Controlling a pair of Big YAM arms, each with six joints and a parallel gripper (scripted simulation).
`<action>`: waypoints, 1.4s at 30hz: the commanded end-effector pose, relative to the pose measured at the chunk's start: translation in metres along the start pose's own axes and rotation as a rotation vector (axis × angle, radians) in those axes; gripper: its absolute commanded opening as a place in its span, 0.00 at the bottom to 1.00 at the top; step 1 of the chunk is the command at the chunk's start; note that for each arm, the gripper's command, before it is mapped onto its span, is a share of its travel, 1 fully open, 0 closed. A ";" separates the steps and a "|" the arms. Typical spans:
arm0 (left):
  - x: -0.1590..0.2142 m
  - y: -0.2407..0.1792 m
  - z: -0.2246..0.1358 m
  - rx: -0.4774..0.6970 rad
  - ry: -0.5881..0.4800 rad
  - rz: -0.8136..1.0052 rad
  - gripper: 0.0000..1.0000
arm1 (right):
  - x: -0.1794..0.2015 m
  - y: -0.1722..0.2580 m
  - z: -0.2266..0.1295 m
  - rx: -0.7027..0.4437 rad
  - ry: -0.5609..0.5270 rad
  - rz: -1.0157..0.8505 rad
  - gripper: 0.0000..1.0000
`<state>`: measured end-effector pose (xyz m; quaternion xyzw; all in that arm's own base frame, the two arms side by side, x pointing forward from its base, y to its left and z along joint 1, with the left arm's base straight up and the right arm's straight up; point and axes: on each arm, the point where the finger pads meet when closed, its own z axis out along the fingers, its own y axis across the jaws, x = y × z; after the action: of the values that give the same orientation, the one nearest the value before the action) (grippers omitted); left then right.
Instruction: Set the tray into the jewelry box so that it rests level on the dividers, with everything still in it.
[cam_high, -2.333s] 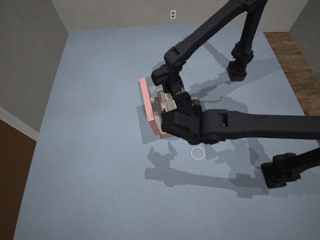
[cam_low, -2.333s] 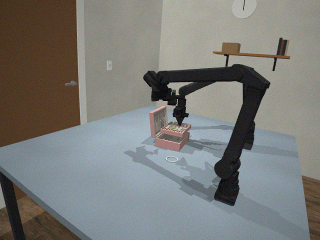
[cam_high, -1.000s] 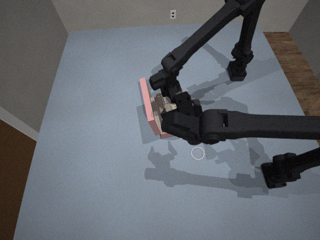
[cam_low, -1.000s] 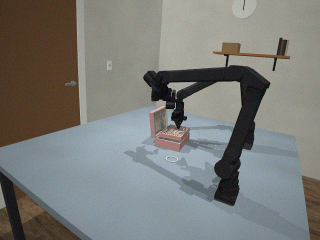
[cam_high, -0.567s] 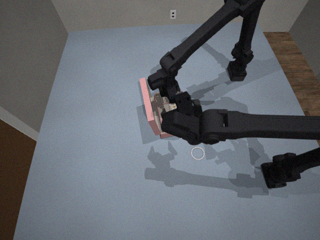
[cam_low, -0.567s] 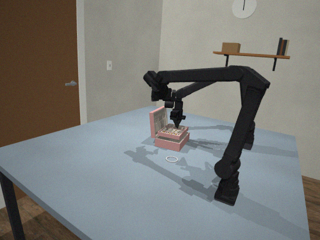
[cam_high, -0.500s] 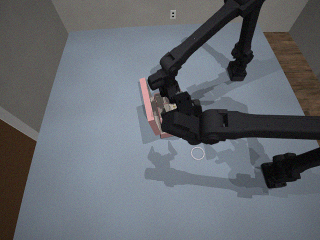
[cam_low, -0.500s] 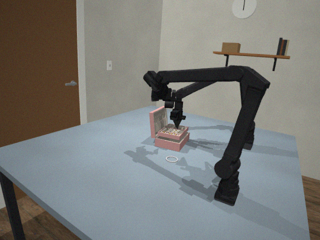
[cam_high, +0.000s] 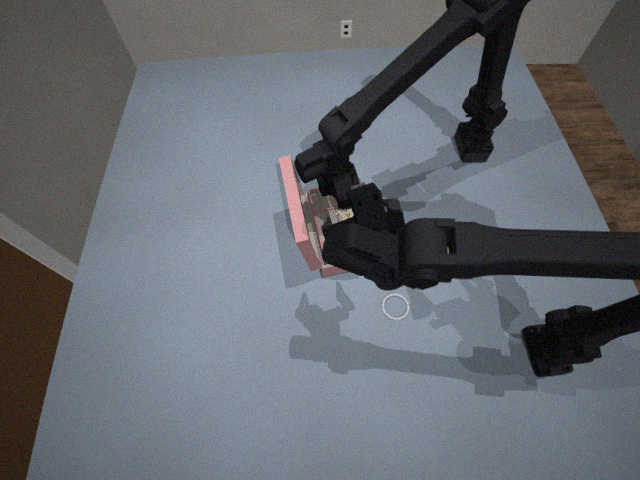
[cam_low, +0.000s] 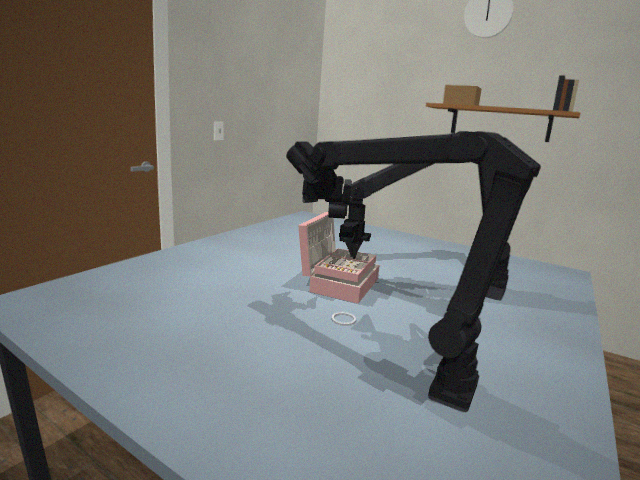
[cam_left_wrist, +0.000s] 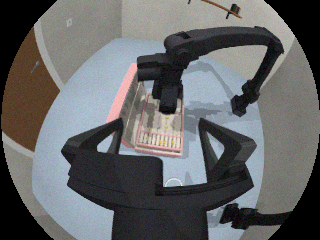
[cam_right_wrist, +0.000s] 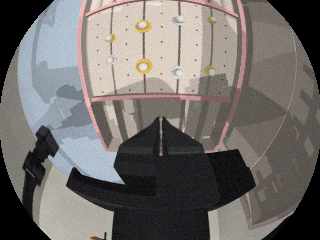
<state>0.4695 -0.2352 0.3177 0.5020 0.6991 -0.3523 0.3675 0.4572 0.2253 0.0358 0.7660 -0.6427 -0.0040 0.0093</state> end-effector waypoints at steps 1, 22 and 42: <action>-0.018 0.001 -0.008 -0.015 -0.021 0.036 1.00 | -0.007 -0.020 -0.021 0.047 -0.019 -0.005 0.00; -0.018 0.001 -0.008 -0.015 -0.021 0.036 1.00 | -0.005 -0.019 -0.020 0.084 -0.035 -0.009 0.00; -0.018 0.001 -0.008 -0.015 -0.021 0.036 1.00 | -0.005 -0.008 -0.012 0.042 -0.018 -0.009 0.00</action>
<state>0.4695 -0.2352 0.3177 0.5020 0.6991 -0.3523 0.3675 0.4630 0.2282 0.0346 0.7661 -0.6427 0.0009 -0.0023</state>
